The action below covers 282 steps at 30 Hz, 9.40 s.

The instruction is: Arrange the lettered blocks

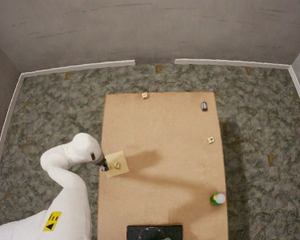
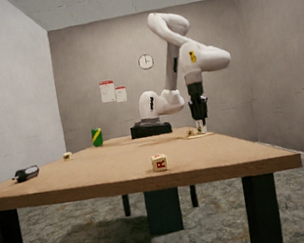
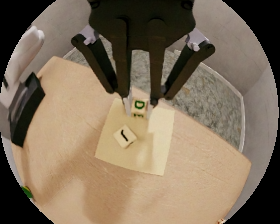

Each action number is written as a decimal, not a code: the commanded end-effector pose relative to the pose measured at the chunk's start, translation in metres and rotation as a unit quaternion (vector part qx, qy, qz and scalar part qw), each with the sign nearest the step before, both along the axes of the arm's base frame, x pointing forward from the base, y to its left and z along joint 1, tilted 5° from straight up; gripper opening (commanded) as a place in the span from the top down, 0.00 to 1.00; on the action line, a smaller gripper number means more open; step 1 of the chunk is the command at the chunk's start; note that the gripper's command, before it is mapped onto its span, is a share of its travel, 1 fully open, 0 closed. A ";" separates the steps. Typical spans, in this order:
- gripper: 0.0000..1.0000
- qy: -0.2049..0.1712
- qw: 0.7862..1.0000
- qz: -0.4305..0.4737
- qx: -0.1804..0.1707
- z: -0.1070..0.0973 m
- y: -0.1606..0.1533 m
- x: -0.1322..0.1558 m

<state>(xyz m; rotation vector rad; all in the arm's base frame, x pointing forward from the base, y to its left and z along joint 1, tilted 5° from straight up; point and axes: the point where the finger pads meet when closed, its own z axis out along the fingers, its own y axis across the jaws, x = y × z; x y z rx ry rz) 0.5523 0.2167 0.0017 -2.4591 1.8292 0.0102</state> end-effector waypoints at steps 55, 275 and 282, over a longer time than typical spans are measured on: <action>0.76 0.000 1.000 0.001 0.003 -0.005 0.004 -0.002; 0.54 0.026 0.931 -0.365 0.017 0.030 -0.062 -0.003; 0.54 0.025 0.930 -0.365 0.017 0.027 -0.062 -0.002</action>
